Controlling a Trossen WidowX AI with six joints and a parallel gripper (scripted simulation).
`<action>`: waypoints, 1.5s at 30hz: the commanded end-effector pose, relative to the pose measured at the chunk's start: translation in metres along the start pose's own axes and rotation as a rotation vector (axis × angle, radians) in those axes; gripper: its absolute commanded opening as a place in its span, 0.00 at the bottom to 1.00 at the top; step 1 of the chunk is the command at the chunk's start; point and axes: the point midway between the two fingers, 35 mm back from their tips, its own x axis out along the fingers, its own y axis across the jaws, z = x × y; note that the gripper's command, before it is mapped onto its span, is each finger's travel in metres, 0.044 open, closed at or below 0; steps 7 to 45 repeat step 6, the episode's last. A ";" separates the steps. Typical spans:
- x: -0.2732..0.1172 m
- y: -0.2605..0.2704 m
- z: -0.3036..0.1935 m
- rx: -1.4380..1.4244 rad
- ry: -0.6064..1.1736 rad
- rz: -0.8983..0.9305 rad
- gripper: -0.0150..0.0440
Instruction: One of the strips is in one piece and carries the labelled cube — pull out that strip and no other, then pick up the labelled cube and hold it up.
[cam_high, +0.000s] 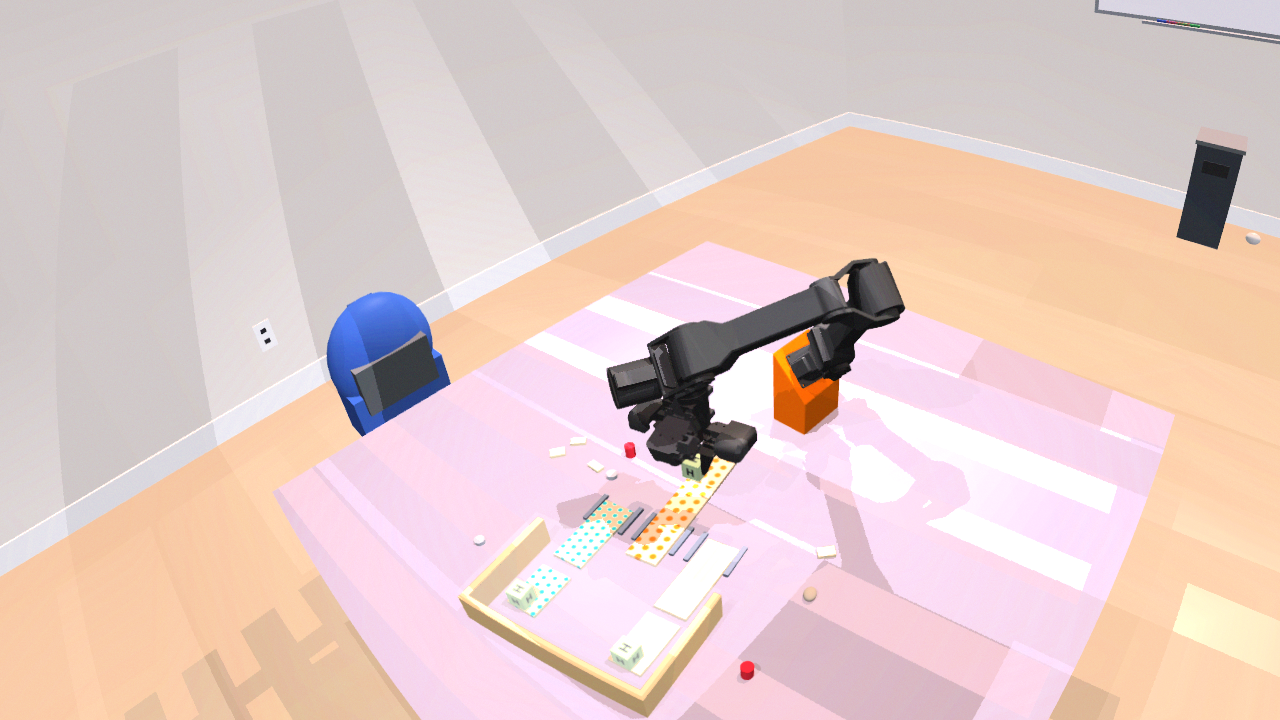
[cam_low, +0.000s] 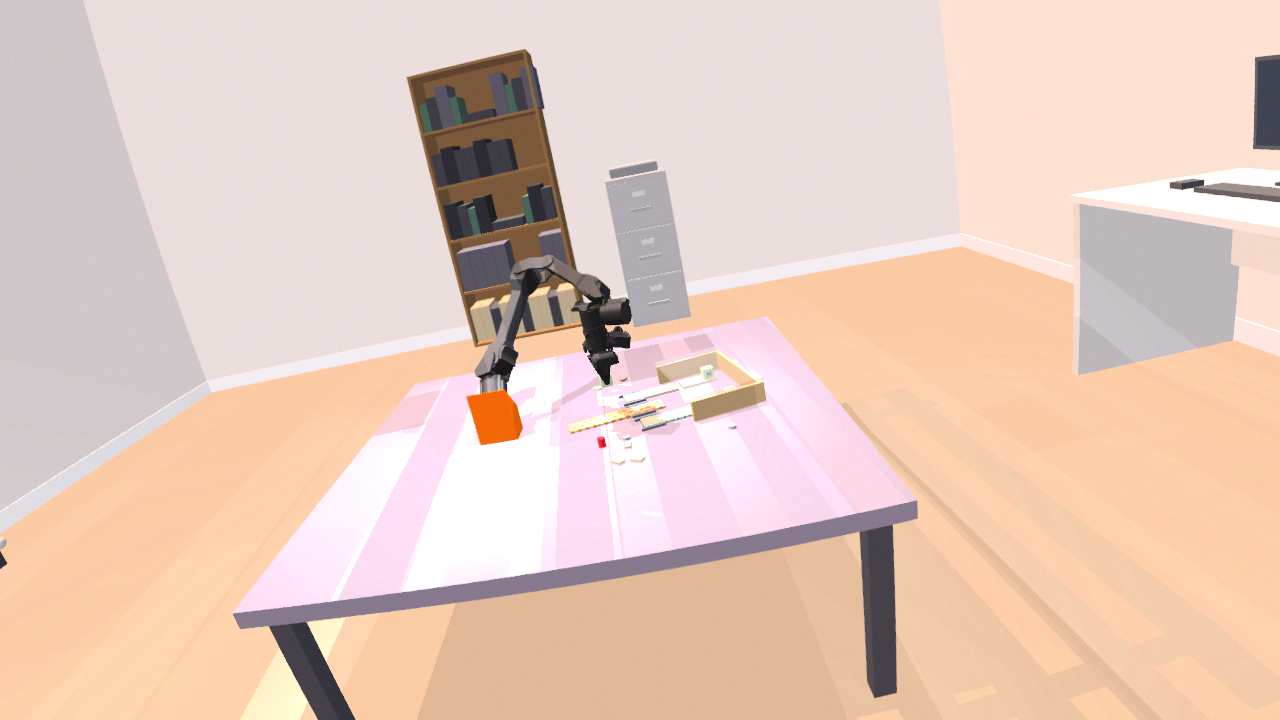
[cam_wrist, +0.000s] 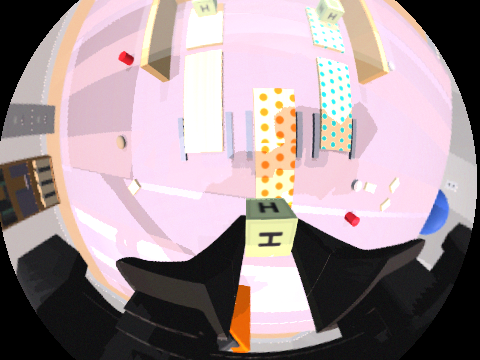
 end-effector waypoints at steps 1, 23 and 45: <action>0.000 0.000 -0.001 -0.003 0.005 -0.003 0.25; 0.000 0.000 -0.001 -0.003 0.005 -0.003 0.25; 0.000 0.000 -0.001 -0.003 0.005 -0.003 0.25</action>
